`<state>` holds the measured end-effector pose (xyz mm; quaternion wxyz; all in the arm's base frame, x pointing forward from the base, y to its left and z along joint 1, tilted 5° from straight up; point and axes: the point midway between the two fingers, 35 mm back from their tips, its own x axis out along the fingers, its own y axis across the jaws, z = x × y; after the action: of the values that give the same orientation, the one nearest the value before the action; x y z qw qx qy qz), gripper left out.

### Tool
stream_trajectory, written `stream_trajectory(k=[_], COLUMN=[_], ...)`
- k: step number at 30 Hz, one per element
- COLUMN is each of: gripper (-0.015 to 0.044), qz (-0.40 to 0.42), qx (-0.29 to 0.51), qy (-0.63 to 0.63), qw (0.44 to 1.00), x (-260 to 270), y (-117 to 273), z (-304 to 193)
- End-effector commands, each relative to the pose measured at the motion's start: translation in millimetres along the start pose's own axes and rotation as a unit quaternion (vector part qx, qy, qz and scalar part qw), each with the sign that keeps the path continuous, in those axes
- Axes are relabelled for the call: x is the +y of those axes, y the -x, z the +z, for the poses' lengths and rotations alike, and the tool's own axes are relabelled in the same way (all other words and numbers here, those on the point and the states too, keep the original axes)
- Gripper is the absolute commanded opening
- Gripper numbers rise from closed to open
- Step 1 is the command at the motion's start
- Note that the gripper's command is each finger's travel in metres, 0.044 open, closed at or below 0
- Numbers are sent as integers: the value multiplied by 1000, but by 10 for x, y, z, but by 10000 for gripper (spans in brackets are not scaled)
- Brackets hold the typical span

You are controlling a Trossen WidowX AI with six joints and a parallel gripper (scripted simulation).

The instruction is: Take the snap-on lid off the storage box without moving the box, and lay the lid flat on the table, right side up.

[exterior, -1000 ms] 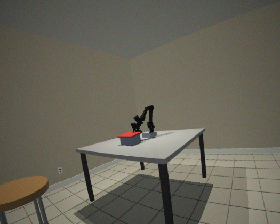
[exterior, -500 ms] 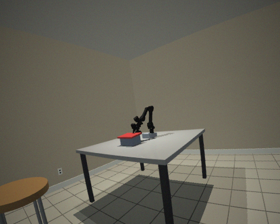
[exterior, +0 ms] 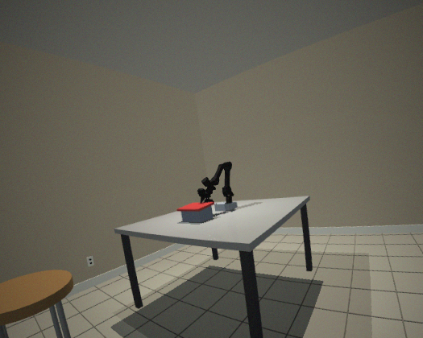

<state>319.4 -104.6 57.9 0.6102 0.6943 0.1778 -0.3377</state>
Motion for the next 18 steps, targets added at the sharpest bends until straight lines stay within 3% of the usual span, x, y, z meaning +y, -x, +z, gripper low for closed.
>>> stream_trajectory(k=[1,18], gripper=[0,0], qz=[0,0], qx=[0,0], qy=[0,0], qw=[1000,1000], x=[3,13], y=[-5,-15], z=[1,1])
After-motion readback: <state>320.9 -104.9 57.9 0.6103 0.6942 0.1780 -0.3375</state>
